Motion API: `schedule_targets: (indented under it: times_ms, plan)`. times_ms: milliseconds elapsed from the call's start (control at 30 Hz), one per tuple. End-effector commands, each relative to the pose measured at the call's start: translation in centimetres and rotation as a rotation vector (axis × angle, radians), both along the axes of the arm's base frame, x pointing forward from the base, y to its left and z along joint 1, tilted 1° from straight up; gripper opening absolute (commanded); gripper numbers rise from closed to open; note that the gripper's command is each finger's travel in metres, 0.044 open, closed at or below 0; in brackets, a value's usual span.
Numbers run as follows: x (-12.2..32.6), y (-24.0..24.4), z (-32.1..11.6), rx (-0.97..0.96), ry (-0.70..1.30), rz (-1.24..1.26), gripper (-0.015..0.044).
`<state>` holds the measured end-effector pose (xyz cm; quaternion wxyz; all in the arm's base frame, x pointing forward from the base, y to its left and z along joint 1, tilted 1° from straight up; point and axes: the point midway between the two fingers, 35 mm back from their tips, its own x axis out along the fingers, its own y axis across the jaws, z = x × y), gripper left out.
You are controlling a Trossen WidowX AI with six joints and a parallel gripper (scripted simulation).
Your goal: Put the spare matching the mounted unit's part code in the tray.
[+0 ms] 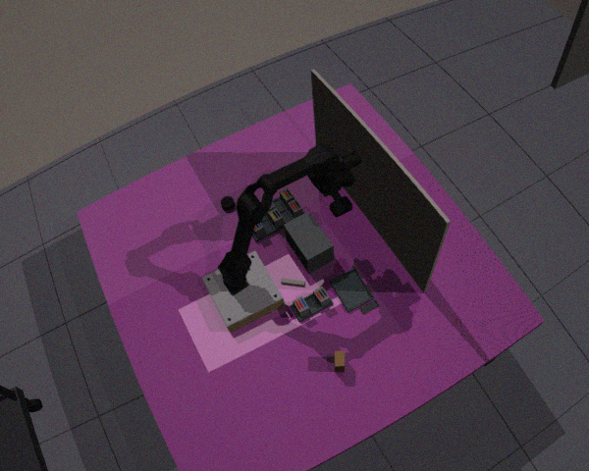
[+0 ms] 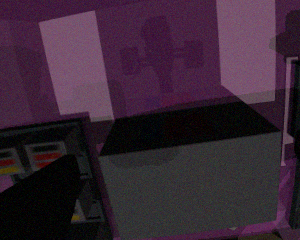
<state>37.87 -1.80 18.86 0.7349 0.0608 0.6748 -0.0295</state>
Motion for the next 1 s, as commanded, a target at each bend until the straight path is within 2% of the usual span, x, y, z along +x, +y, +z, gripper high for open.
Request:
schedule_targets:
  times_ms: [0, 633, 767, 967]
  plan:
    - [-1.0, -0.8, -0.2, -0.02, 0.055, 0.044, 0.044]
    - [-1.1, -1.1, -0.2, -0.02, 0.055, 0.03, 0.044]
    - [-4.2, -6.2, -0.8, -0.009, 0.065, -0.249, 0.044]
    - [-11.6, -13.0, -2.7, 0.012, 0.08, -0.76, 0.044]
